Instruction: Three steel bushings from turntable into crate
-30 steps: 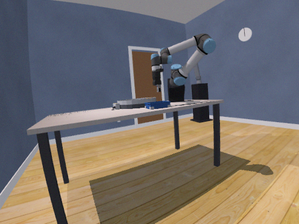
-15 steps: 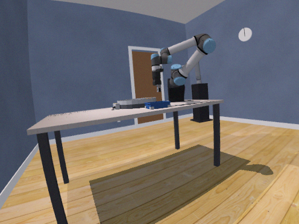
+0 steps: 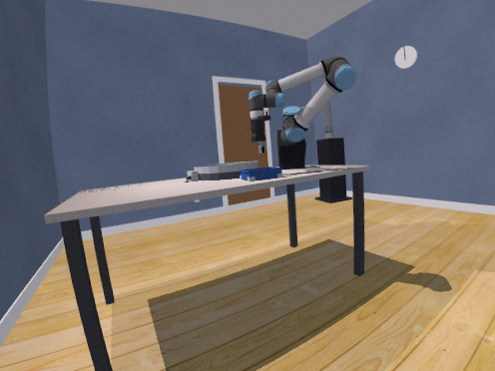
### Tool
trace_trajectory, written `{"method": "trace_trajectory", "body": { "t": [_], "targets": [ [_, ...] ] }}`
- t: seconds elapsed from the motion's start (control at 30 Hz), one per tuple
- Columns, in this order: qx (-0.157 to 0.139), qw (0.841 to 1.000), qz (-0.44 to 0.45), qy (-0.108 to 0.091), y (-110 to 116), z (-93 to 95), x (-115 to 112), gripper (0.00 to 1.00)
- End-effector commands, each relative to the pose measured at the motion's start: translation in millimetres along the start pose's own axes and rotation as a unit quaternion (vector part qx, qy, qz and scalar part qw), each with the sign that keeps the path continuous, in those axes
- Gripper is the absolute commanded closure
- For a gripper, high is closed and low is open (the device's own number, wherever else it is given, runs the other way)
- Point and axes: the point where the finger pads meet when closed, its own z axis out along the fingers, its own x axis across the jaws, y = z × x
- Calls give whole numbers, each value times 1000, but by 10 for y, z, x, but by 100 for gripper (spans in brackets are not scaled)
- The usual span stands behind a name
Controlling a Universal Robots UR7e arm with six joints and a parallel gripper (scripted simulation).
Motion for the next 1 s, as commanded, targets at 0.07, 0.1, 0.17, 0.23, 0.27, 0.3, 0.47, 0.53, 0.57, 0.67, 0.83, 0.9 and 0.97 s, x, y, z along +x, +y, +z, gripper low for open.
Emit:
{"method": "trace_trajectory", "body": {
  "t": [0.07,0.1,0.17,0.23,0.27,0.3,0.47,0.53,0.57,0.67,0.83,0.9,0.97],
  "targets": [
    [11,998,-55,3,236,-7,-121,60],
    [11,998,-55,3,236,-7,-121,60],
    [11,998,-55,3,236,-7,-121,60],
    [11,998,-55,3,236,-7,-121,60],
    [11,998,-55,3,236,-7,-121,60],
    [11,998,-55,3,236,-7,-121,60],
    [10,989,-148,3,651,16,-335,60],
    [10,985,-171,4,755,21,-390,60],
    [10,985,-171,4,755,21,-390,60],
    [10,985,-171,4,755,21,-390,60],
    [10,985,-171,4,755,21,-390,60],
    [10,985,-171,4,755,21,-390,60],
    [9,976,-217,4,960,32,-497,60]
  ]
}}
